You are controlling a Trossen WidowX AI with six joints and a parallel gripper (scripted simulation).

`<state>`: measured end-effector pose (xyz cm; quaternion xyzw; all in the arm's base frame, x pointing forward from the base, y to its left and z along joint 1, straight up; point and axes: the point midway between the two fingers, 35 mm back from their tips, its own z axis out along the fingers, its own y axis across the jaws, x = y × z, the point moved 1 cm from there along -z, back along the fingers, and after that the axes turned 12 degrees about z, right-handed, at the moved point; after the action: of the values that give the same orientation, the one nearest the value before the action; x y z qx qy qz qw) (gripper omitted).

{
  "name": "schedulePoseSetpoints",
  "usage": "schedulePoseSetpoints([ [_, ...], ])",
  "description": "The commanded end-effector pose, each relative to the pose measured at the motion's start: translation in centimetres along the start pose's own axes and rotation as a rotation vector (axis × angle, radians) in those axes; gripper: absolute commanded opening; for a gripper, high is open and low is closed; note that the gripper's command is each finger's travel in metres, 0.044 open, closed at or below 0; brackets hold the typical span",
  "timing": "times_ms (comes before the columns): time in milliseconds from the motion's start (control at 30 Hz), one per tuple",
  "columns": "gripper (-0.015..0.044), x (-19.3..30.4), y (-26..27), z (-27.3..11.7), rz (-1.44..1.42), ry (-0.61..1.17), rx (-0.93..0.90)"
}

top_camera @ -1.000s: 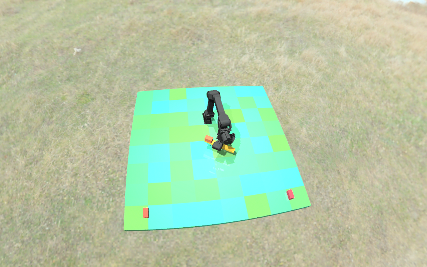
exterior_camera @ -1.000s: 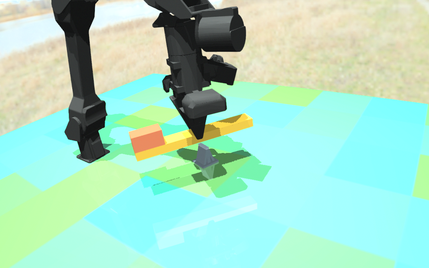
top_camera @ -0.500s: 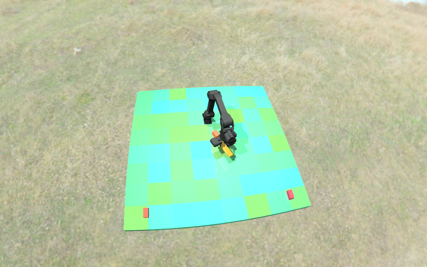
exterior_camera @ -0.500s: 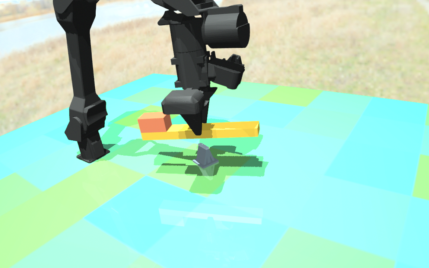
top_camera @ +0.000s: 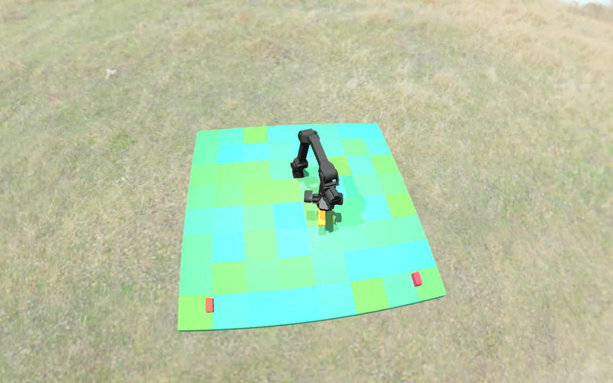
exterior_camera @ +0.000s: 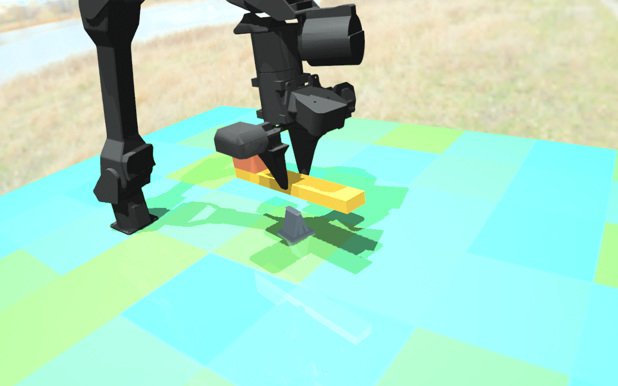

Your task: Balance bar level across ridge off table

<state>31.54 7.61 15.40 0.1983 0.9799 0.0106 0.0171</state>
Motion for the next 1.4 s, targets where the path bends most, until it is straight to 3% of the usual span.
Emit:
schedulePoseSetpoints([
  [0,0.0000,0.2,0.3,0.1,0.165,0.002,0.005],
  [1367,0.0000,2.2,-0.8,3.8,1.525,-0.003,0.011],
])
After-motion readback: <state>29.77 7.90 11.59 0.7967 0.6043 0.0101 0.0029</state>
